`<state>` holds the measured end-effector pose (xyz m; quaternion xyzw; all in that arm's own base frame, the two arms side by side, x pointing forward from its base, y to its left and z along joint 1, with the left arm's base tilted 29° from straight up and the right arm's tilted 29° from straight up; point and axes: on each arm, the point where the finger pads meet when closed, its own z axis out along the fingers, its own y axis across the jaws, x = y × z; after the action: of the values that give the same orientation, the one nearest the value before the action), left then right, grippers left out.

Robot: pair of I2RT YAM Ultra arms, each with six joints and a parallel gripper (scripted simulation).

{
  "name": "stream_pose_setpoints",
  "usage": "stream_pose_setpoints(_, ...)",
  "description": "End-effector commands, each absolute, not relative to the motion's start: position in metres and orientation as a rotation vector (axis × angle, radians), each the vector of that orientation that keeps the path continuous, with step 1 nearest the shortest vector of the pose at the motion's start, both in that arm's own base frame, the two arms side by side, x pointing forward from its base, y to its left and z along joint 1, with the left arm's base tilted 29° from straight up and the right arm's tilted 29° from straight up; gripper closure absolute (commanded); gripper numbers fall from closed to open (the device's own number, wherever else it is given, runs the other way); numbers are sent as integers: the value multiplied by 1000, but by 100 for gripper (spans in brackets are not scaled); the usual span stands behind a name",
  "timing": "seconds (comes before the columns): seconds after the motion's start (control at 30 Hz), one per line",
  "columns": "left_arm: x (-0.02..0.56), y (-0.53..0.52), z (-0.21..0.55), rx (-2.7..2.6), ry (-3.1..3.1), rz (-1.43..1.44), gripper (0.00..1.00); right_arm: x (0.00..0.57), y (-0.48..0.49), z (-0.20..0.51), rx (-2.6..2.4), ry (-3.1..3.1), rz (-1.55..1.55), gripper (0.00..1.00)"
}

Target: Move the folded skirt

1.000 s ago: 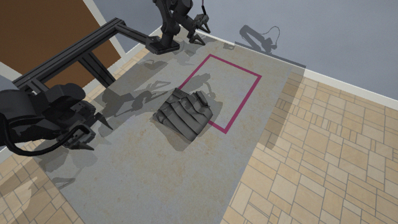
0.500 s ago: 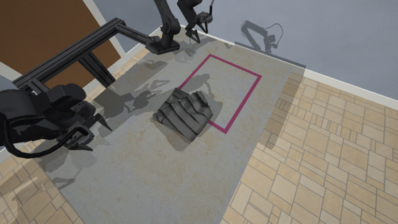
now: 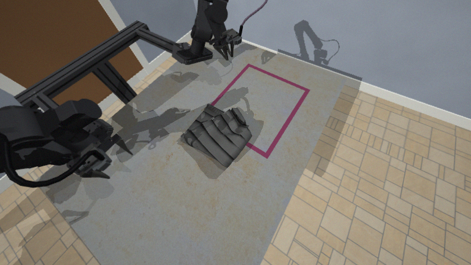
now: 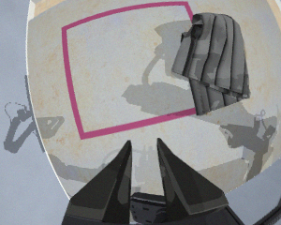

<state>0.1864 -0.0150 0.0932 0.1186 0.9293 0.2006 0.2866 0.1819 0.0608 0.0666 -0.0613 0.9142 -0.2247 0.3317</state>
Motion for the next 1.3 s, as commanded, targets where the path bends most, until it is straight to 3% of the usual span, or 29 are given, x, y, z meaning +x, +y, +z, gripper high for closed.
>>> stream_pose_setpoints(0.0,211,-46,85,111,2427,536,70,187,70,78,-161,2358,-575,10)
stream_pose_setpoints(1.27,299,-320,-96,120,2437,545,70,187,70,78,-161,2358,-575,10)
